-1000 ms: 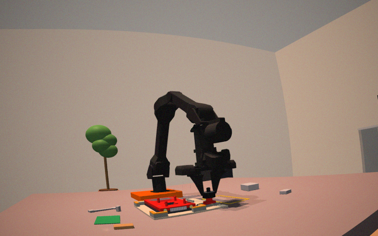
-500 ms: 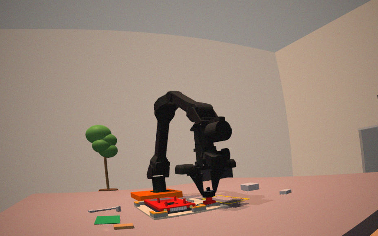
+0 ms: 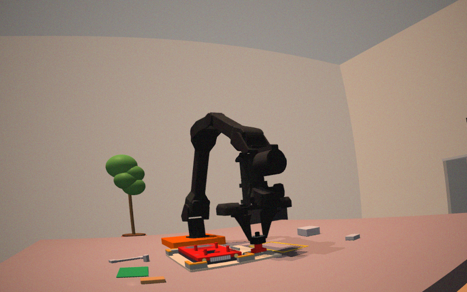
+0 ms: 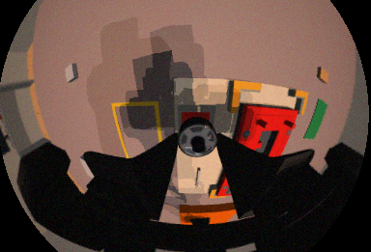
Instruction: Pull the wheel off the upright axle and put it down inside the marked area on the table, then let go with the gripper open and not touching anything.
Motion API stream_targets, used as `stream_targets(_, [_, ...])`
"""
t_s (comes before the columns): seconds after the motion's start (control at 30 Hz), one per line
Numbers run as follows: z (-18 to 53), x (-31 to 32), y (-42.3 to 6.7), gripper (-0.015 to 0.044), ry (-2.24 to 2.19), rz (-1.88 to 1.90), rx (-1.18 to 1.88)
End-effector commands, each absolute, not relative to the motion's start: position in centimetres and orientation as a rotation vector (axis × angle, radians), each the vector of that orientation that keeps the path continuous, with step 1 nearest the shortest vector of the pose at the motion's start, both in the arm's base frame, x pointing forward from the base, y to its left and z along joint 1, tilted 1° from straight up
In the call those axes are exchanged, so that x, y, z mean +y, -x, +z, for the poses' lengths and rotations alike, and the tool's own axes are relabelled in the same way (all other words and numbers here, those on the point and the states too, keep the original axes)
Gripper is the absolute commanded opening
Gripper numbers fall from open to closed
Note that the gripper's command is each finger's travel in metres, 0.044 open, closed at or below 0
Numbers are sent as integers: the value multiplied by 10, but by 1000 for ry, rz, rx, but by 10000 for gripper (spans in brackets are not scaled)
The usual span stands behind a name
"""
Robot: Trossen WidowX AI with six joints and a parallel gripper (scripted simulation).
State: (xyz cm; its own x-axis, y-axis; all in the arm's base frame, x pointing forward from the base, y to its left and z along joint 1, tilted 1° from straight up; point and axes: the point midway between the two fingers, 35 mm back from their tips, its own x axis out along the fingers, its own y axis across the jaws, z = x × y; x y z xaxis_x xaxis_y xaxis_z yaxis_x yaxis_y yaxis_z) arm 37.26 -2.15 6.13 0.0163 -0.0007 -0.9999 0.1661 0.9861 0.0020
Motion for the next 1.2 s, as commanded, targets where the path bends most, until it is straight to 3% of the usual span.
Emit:
stream_targets(0.0, [68,-22,-373,0,-129,-130,1546])
stream_targets(1.17, [79,-21,-373,0,-126,-130,1544])
